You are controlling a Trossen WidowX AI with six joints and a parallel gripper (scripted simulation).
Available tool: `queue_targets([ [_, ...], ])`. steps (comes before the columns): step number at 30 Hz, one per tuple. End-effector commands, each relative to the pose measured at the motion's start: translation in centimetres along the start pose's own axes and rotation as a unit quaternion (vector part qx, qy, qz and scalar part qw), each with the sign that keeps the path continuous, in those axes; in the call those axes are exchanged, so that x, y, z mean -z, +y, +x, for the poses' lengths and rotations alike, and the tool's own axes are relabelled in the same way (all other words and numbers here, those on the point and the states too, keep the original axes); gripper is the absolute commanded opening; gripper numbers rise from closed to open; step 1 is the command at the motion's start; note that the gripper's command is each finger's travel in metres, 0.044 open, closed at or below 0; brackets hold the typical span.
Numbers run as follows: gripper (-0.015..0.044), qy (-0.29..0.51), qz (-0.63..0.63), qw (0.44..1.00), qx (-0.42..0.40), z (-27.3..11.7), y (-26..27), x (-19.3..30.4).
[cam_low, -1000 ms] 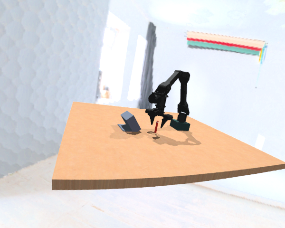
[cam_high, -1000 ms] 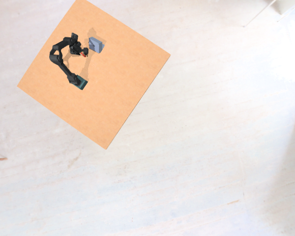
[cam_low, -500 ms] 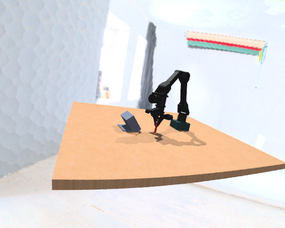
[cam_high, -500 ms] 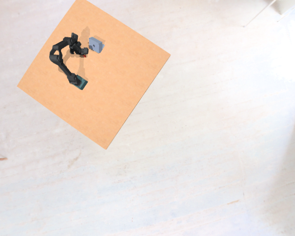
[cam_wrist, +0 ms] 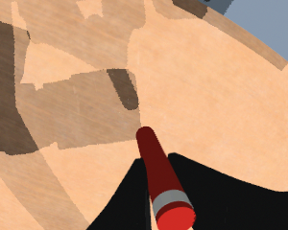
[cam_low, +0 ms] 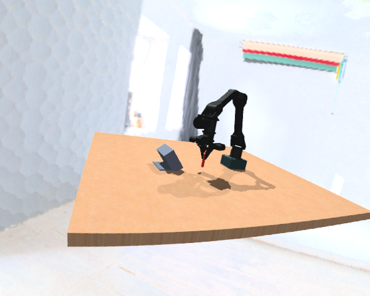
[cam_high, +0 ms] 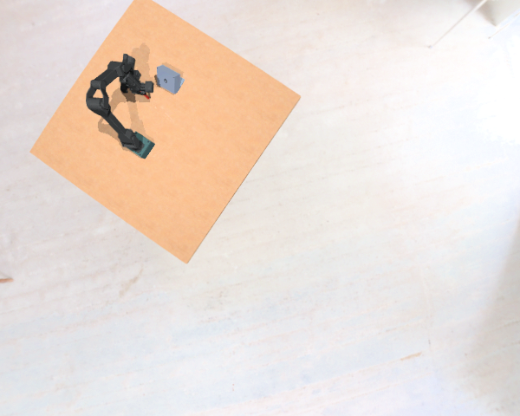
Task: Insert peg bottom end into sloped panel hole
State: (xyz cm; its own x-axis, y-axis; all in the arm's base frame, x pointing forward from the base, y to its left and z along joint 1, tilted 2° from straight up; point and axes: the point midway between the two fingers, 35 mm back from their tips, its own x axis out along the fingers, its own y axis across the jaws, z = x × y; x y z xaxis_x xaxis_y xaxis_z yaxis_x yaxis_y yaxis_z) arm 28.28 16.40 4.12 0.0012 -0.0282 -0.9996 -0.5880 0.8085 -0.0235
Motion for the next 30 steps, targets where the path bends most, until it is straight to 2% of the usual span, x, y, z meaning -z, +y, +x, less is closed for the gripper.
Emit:
queue_targets([
  [1, 0.0, -0.005, -0.001, 1.0, -0.001, -2.1, 0.0, -0.2],
  [10, 0.0, -0.004, -0.002, 1.0, -0.003, -5.3, -0.2, -0.1],
  [30, 0.0, -0.044, 0.029, 0.999, 0.011, -5.1, -0.8, -0.3],
])
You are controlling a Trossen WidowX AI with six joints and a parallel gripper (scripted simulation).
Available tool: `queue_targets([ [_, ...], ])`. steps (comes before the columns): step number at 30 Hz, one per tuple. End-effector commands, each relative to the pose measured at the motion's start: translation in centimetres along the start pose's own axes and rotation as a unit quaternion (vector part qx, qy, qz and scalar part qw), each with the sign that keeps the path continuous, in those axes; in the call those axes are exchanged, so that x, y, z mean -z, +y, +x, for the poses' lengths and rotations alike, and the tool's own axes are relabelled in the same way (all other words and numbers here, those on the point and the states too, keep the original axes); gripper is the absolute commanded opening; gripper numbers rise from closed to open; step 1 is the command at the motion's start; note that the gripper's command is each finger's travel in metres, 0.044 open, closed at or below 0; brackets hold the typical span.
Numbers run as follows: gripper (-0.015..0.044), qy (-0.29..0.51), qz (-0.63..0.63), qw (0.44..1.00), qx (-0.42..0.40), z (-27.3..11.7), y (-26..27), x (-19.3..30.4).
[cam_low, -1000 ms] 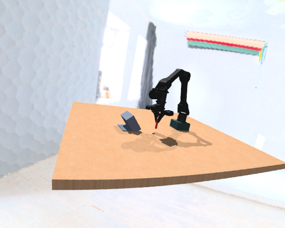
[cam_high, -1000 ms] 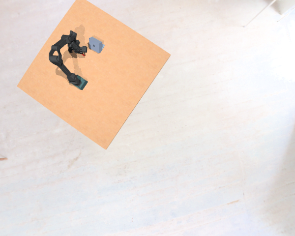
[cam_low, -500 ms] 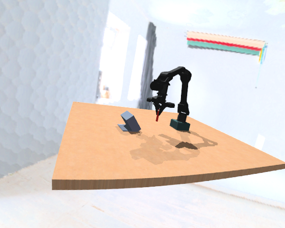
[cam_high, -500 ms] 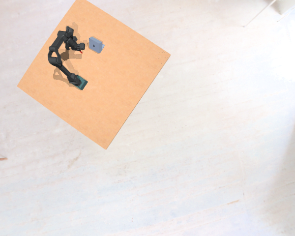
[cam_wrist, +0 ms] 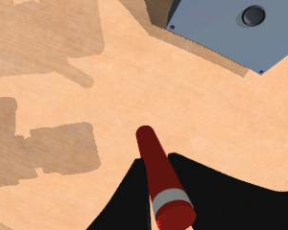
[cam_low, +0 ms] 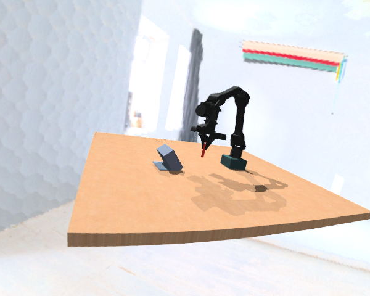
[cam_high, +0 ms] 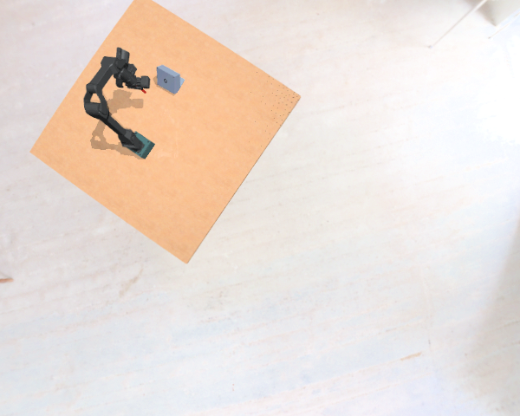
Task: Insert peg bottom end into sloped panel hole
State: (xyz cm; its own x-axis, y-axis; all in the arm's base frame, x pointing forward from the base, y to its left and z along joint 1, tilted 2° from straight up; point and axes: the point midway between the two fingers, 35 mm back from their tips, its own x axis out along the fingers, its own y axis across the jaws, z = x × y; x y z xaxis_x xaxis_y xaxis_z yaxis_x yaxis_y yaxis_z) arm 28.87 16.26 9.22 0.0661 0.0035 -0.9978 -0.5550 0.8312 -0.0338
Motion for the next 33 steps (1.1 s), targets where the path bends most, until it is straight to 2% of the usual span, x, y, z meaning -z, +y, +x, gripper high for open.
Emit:
queue_targets([
  [1, 0.0, -0.011, 0.011, 1.0, 0.007, 0.0, -0.3, 0.0],
  [33, 0.0, -0.091, 0.072, 0.993, 0.03, 0.3, -1.4, -0.2],
])
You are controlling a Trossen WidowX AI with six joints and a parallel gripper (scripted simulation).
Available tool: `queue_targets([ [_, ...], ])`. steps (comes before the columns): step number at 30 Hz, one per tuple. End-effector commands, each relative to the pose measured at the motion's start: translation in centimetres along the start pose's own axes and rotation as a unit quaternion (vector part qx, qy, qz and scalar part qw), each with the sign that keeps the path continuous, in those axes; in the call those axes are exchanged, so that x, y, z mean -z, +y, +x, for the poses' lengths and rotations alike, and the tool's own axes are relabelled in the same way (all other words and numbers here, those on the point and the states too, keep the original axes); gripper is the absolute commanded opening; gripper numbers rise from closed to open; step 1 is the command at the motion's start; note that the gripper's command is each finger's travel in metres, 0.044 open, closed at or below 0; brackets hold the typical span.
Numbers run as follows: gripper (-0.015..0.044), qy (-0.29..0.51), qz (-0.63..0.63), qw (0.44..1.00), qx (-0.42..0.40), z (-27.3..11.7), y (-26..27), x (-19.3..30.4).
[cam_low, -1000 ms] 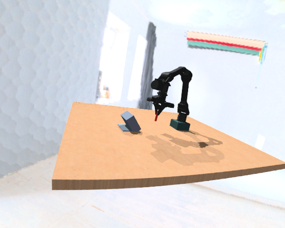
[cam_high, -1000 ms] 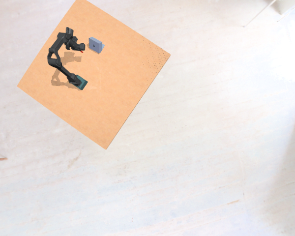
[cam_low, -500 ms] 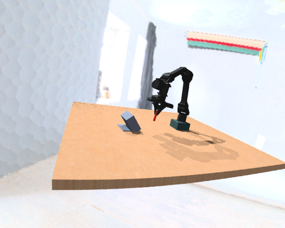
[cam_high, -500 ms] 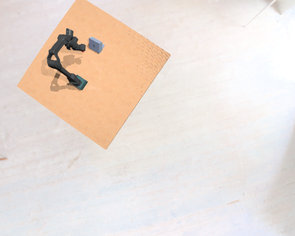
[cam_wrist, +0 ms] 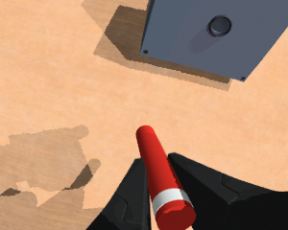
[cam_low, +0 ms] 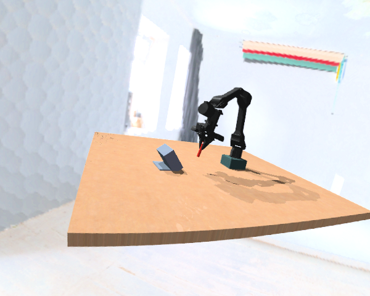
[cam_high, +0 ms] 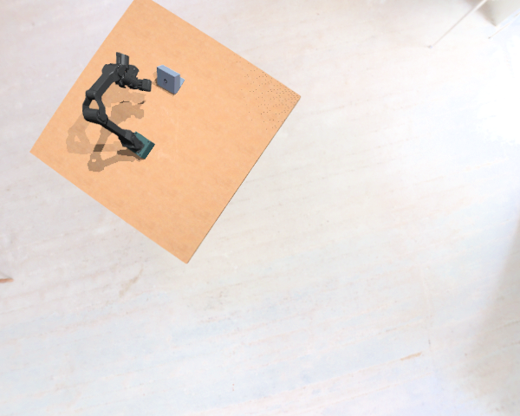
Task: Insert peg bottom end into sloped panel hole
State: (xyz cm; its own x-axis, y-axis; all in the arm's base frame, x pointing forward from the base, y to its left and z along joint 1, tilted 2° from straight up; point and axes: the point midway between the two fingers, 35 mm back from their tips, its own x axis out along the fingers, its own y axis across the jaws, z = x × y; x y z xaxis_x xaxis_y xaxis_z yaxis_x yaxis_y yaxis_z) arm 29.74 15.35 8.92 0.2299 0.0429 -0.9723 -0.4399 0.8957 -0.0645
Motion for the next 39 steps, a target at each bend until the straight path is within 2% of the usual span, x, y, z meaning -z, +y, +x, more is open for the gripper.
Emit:
queue_targets([
  [1, 0.0, -0.012, 0.011, 1.0, 0.006, 0.0, -0.3, 0.0],
  [39, 0.0, -0.108, 0.089, 0.99, 0.024, 0.1, -1.7, 0.0],
])
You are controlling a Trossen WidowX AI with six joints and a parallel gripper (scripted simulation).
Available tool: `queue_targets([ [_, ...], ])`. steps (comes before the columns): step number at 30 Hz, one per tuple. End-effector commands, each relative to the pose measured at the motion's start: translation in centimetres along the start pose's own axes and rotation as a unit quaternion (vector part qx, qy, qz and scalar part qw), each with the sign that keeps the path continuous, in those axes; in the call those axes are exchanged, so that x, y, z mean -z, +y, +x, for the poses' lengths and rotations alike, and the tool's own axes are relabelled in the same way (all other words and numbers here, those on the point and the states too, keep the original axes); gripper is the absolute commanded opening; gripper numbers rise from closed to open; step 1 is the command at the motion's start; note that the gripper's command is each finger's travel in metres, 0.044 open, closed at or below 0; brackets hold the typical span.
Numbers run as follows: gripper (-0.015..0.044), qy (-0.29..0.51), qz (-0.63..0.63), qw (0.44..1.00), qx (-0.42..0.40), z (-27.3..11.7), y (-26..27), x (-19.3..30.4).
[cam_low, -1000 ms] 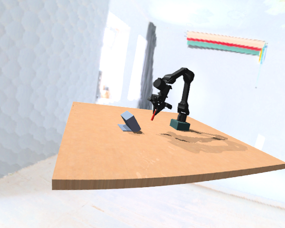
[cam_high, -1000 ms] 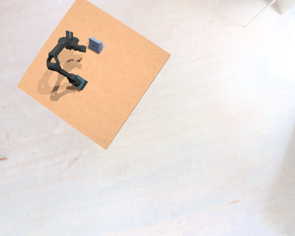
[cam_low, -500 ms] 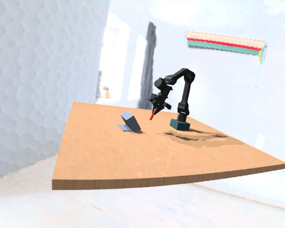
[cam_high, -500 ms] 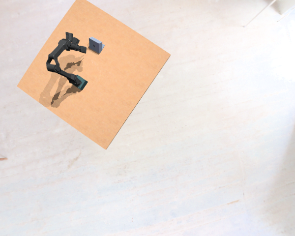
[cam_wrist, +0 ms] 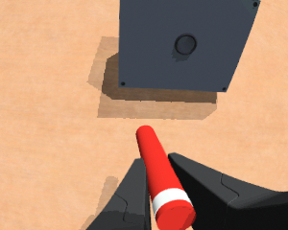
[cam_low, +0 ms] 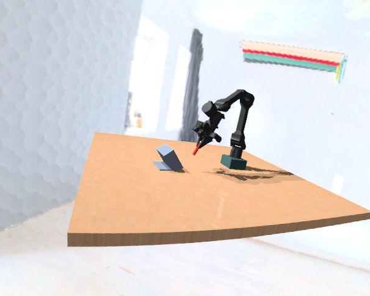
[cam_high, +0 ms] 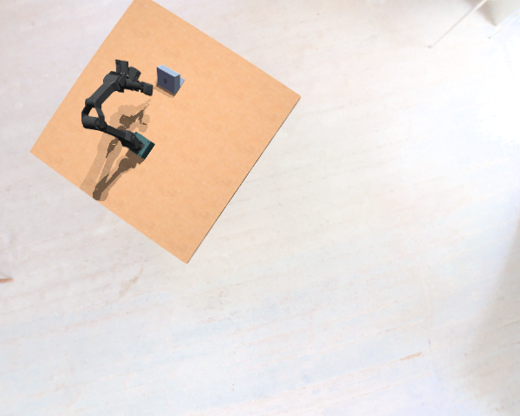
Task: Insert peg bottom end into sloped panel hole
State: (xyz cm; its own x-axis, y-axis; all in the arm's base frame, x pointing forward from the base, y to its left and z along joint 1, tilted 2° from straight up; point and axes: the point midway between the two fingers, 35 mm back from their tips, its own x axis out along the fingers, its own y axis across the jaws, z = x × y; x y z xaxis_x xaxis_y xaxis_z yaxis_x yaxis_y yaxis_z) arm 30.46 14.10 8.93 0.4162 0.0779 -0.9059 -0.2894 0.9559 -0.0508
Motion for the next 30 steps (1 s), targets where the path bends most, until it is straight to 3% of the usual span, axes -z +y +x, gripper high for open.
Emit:
queue_targets([
  [1, 0.0, -0.013, 0.012, 1.0, 0.005, 0.0, -0.3, 0.0],
  [30, 0.0, -0.087, 0.074, 0.993, 0.012, -0.3, -1.4, 0.0],
])
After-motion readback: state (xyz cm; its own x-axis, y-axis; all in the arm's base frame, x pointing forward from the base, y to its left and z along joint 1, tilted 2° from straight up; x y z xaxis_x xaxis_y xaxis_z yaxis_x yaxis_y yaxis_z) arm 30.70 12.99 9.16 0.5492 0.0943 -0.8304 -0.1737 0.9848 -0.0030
